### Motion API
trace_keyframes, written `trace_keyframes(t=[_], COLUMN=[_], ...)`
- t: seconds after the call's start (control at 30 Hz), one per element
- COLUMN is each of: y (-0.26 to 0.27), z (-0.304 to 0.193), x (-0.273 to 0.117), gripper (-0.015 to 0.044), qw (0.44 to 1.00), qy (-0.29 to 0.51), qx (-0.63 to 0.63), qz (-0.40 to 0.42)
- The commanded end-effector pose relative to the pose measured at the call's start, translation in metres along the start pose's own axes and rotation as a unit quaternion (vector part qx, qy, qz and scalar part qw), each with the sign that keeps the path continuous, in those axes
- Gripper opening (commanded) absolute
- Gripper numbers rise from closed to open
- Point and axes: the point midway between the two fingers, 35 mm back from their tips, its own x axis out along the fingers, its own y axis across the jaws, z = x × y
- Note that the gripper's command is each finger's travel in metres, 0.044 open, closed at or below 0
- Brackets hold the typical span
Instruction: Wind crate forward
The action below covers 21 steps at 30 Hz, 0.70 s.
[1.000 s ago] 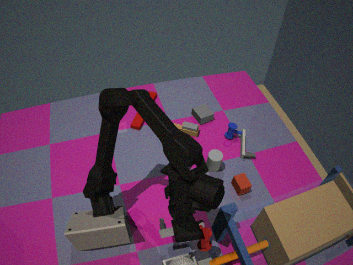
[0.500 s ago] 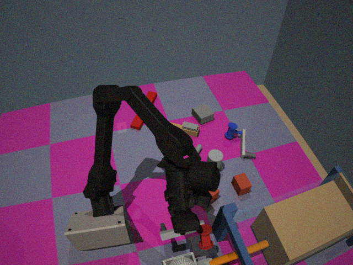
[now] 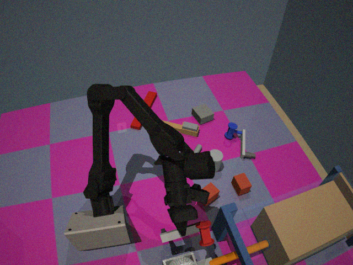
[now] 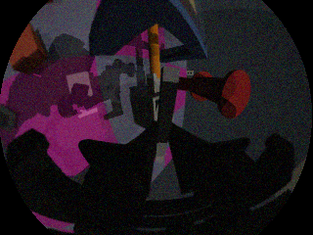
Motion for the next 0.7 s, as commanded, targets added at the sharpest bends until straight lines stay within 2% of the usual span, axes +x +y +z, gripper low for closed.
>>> trace_keyframes(t=[0.0, 0.67], y=[-0.0023, -0.0013], z=[0.0004, 0.0004], x=[-0.0016, -0.0014], gripper=[0.0, 0.0], qw=[0.999, 0.979], qy=[-0.003, -0.012], qx=[0.004, 0.003], qz=[-0.041, -0.202])
